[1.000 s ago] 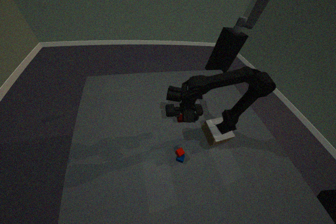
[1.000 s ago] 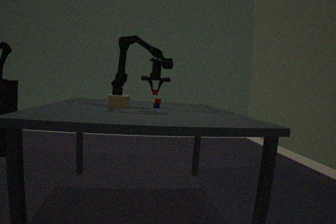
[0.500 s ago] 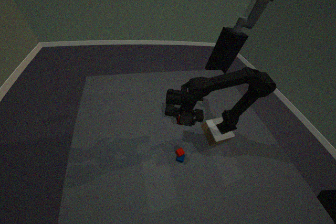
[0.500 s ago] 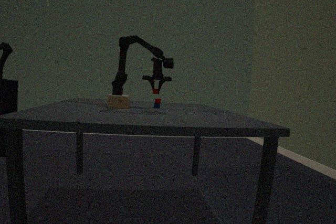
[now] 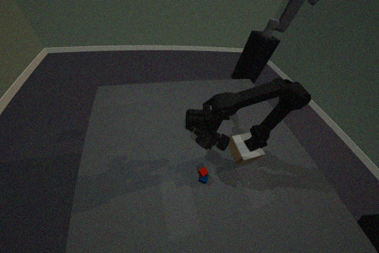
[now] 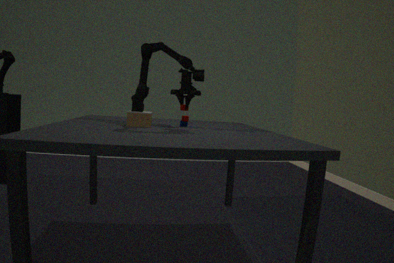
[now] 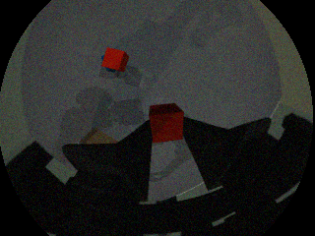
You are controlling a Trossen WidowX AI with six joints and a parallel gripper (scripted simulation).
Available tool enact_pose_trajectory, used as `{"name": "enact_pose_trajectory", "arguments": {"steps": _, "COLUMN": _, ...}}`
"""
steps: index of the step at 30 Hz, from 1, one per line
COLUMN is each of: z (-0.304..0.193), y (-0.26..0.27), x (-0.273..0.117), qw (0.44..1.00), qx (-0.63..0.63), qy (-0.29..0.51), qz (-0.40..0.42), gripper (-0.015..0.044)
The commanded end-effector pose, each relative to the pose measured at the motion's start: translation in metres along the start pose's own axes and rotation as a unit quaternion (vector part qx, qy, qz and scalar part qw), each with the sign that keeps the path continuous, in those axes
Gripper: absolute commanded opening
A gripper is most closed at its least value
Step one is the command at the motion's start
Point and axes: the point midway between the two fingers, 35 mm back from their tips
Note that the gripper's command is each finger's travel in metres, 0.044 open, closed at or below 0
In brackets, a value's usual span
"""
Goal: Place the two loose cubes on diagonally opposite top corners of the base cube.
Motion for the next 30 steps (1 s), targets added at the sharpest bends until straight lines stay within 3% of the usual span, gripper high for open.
{"name": "enact_pose_trajectory", "arguments": {"steps": 1, "z": 0.008, "y": 0.001, "x": 0.0, "qw": 0.998, "qx": 0.056, "qy": -0.002, "qz": -0.002, "gripper": 0.0105}}
{"name": "enact_pose_trajectory", "arguments": {"steps": 15, "z": 0.034, "y": 0.012, "x": 0.001, "qw": 0.969, "qx": 0.248, "qy": -0.003, "qz": -0.001, "gripper": 0.0105}}
{"name": "enact_pose_trajectory", "arguments": {"steps": 30, "z": 0.061, "y": 0.027, "x": 0.003, "qw": 0.896, "qx": 0.443, "qy": -0.004, "qz": 0.001, "gripper": 0.0105}}
Point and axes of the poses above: the point midway between the two fingers, 35 mm back from their tips, its own x axis out along the fingers, its own y axis across the jaws, z = x × y, and after that the axes turned 8 degrees about -x, right-handed
